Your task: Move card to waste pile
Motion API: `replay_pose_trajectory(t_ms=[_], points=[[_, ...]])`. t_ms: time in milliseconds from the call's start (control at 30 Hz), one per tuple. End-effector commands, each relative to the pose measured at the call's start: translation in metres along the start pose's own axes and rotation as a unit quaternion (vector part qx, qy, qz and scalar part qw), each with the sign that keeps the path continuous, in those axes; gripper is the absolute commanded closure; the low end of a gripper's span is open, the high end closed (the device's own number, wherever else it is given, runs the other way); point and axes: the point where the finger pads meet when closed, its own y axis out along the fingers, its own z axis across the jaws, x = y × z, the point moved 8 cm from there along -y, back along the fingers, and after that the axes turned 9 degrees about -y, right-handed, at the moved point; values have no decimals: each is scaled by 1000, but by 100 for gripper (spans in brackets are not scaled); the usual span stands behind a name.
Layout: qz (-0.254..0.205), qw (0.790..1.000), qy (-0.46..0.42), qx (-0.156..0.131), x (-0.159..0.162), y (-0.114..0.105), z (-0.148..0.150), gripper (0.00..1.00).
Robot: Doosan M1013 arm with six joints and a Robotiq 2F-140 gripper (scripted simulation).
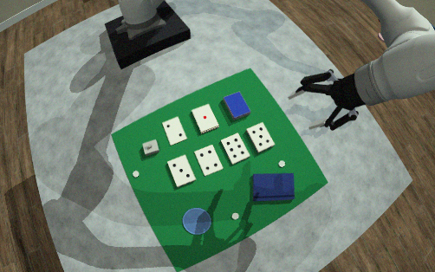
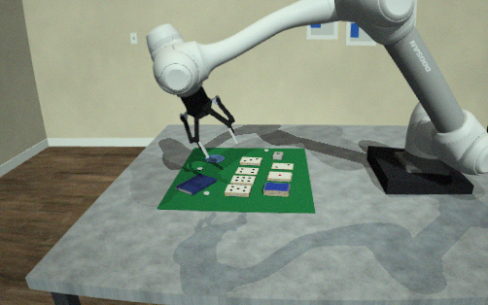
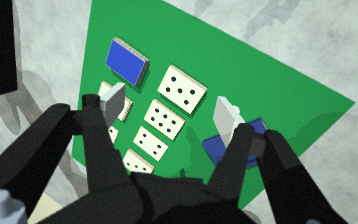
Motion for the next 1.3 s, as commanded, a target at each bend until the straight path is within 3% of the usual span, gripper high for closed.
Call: replay_pose_trajectory(t_ms=[0,100,200,300,400,467,533,567,600,633,667,700,733,767,800,867,967,1067,1267], points=[[3,999,-34,11,2,8,-7,0],[5,991,-126,43,5,33,-27,0],[4,984,-166,58,7,45,-37,0],[-2,963,-254,90,8,72,-61,0],[-2,963,-254,90,8,72,-61,0],[-17,932,-341,122,7,101,-90,0],[-17,932,-341,122,7,101,-90,0],[-26,914,-382,137,6,116,-104,0],[-26,914,-382,137,6,116,-104,0],[-37,895,-419,150,5,131,-119,0],[-37,895,-419,150,5,131,-119,0],[-48,876,-451,161,4,144,-132,0],[-48,876,-451,161,4,144,-132,0],[-59,859,-479,171,2,156,-145,0],[-59,859,-479,171,2,156,-145,0],[-77,831,-519,183,-1,174,-164,0],[-77,831,-519,183,-1,174,-164,0],[-90,812,-545,190,-3,187,-178,0],[-91,810,-546,191,-3,188,-179,0]])
